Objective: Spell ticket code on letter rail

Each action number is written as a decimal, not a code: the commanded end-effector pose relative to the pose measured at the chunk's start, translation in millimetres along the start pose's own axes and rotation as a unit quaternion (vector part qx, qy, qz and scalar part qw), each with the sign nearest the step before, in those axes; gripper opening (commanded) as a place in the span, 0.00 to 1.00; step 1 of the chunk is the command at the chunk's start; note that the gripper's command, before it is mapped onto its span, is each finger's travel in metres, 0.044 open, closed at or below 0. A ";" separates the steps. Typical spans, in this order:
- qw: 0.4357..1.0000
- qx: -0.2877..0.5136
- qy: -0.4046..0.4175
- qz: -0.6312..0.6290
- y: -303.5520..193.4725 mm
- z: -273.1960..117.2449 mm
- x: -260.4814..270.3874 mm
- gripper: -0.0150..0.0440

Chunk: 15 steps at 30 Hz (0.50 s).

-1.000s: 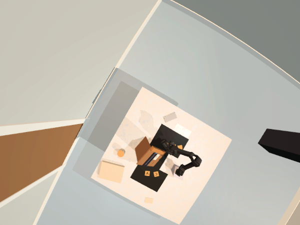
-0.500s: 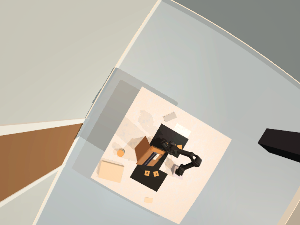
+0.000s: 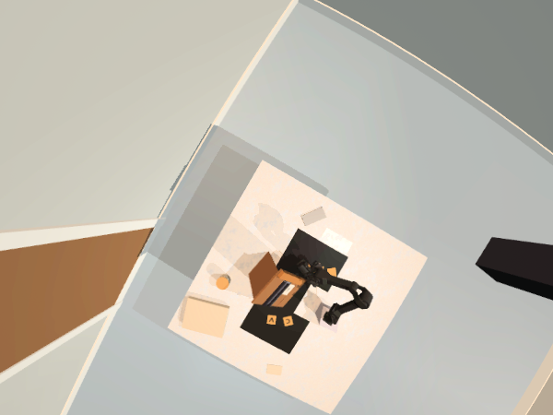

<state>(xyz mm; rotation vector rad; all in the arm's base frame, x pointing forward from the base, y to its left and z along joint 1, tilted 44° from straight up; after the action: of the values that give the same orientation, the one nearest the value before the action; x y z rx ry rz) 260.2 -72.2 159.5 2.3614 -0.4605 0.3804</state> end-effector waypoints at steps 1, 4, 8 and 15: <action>1.000 -0.002 0.003 0.002 -0.2 -3.3 -0.2 0.25; 1.000 -0.002 0.003 0.002 -0.6 -4.3 -0.7 0.25; 1.000 -0.002 0.003 0.002 -1.1 -5.7 -1.3 0.25; 1.000 -0.002 0.003 0.002 -1.9 -8.1 -2.2 0.25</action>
<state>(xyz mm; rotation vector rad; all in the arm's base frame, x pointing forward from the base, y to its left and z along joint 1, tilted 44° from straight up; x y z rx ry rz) 258.2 -66.8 161.1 2.3618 -0.4604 0.3798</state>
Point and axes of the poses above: the point midway between the two fingers, 35 mm back from their tips, its own z axis out along the fingers, its own x axis across the jaws, y = z × x, the point moved 9 cm from there along -z, back along the fingers, and after that the axes turned 9 degrees about z, right-handed, at the moved point
